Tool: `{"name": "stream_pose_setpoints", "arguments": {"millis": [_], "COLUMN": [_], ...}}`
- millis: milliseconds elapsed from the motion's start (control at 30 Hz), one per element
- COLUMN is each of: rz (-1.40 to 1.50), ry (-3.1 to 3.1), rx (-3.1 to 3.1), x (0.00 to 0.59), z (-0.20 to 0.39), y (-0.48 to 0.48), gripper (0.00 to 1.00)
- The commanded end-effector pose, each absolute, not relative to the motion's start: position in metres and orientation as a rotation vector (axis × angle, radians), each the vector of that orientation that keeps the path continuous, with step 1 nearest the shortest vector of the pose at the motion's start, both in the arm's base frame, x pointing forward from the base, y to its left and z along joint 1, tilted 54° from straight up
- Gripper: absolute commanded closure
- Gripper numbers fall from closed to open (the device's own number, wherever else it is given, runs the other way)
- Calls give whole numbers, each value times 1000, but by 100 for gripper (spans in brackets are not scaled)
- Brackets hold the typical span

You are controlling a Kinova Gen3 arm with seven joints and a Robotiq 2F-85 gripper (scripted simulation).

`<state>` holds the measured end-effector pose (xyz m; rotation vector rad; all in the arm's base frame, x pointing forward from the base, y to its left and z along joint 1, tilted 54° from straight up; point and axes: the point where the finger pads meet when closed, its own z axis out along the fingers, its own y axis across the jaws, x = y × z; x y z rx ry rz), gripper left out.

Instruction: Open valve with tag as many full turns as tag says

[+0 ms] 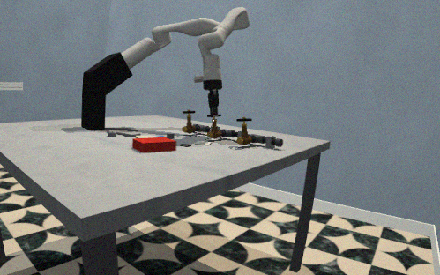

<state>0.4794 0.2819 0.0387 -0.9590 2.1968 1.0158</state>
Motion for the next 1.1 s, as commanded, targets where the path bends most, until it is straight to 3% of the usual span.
{"name": "stream_pose_setpoints", "arguments": {"millis": [0,1067], "rz": [1068,1417], "ry": [2278,2719], "rx": [-845,392], "x": [480,480], "z": [39,39], "y": [281,281], "gripper": [0,0]}}
